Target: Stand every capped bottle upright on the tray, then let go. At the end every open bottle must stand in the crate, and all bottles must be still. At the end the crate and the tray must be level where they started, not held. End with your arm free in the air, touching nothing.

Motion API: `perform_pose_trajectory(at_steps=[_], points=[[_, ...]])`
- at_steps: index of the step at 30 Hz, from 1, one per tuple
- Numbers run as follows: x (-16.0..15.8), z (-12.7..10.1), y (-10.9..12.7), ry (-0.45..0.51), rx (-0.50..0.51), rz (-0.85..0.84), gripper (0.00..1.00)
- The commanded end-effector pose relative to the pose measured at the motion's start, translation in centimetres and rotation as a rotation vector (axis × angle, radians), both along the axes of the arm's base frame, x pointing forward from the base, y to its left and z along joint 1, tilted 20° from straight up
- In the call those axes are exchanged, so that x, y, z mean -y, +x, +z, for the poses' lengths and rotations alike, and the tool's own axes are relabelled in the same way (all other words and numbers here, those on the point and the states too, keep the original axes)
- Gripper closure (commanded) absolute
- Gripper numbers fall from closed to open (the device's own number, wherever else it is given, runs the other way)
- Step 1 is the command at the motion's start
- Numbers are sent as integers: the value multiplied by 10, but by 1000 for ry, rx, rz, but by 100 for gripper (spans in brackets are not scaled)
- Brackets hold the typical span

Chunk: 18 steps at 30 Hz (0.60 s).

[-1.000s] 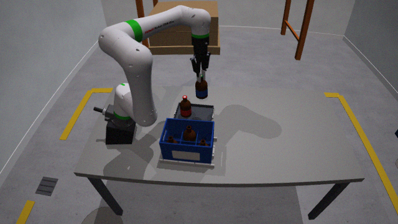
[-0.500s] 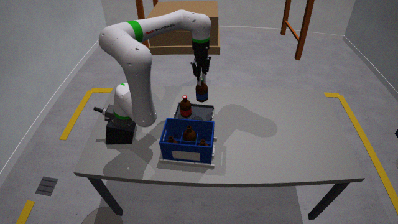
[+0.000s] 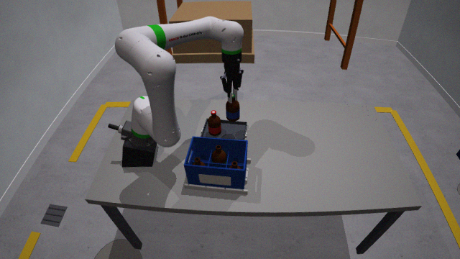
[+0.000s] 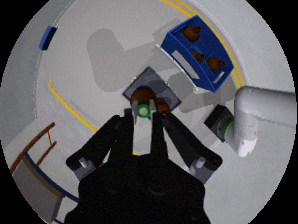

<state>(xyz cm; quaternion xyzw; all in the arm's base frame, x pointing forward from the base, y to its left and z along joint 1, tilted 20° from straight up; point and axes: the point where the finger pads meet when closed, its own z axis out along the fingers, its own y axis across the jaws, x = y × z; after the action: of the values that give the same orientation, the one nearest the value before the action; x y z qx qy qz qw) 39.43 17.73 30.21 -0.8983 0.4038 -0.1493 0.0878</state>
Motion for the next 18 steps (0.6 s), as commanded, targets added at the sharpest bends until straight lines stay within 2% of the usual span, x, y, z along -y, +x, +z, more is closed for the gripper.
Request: perform_pose_trajectory(at_steps=[1, 18], points=[[0, -2, 1, 0, 0, 0, 100], [0, -28, 12, 0, 1, 0, 100]])
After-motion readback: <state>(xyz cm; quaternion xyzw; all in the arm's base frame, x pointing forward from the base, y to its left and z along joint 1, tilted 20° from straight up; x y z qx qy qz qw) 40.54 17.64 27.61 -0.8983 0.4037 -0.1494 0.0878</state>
